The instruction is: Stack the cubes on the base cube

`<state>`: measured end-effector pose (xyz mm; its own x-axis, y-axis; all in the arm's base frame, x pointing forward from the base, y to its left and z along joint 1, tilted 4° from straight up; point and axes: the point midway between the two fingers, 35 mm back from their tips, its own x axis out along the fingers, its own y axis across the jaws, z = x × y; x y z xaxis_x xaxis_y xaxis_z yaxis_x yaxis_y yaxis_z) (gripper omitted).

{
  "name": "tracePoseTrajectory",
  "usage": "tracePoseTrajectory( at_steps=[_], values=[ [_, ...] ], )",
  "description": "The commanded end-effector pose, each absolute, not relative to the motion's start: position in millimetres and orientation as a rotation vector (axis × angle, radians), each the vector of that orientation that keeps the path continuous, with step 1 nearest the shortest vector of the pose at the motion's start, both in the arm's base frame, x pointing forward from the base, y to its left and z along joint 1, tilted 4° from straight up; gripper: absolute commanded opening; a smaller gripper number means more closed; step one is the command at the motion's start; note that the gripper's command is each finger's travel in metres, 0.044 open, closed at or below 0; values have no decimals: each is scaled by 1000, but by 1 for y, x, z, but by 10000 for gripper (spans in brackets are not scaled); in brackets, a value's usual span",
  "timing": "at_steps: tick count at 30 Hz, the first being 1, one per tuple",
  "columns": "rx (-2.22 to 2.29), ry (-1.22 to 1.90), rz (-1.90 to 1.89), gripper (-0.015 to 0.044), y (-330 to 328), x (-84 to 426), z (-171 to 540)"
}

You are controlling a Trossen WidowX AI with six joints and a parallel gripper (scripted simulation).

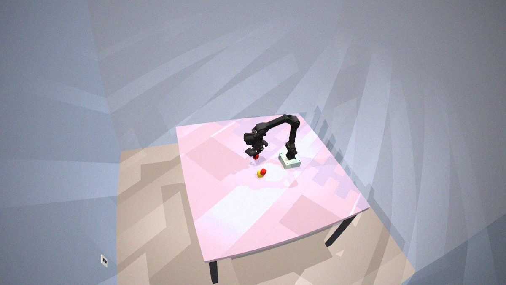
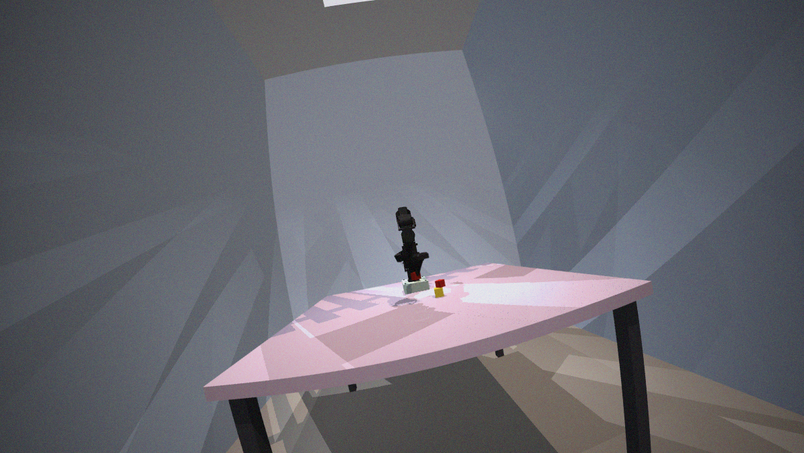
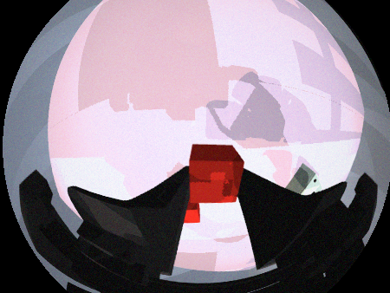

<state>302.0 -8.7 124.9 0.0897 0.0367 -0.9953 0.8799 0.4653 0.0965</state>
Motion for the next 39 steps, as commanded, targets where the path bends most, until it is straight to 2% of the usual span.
tracePoseTrajectory(
  at_steps=[1, 19, 39],
  values=[
    [865, 1348, -743, 105, 6, 303, 125],
    [730, 1392, -606, 105, 64, 298, 126],
    [726, 1394, -601, 105, 68, 299, 96]
  ],
)
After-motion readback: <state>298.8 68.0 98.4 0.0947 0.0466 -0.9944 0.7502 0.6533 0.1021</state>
